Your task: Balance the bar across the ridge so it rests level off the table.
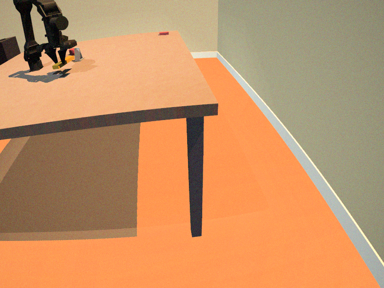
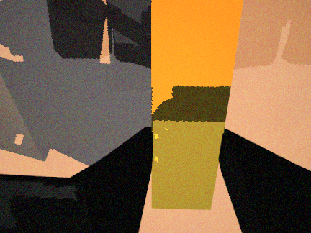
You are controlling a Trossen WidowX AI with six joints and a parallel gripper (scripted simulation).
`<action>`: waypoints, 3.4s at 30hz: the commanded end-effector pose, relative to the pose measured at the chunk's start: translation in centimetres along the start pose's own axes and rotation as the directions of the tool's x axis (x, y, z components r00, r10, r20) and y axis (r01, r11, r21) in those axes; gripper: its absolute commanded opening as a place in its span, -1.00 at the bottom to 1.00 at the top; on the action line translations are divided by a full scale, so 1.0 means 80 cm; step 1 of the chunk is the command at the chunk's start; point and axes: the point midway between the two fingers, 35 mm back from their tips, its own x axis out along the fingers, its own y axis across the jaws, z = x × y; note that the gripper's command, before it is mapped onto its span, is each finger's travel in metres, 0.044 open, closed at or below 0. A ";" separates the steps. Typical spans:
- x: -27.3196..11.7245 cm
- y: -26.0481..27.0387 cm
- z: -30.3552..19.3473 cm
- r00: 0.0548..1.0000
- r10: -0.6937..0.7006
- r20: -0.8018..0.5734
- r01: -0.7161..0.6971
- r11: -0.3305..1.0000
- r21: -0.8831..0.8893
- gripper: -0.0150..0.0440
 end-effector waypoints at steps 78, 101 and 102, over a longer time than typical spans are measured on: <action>-0.090 0.048 0.253 1.000 -0.007 0.010 0.008 0.992 -0.126 -0.49; -0.059 0.058 0.272 1.000 -0.006 0.011 0.007 0.991 -0.137 -0.49; -0.057 0.058 0.272 1.000 -0.006 0.011 0.007 0.991 -0.137 -0.49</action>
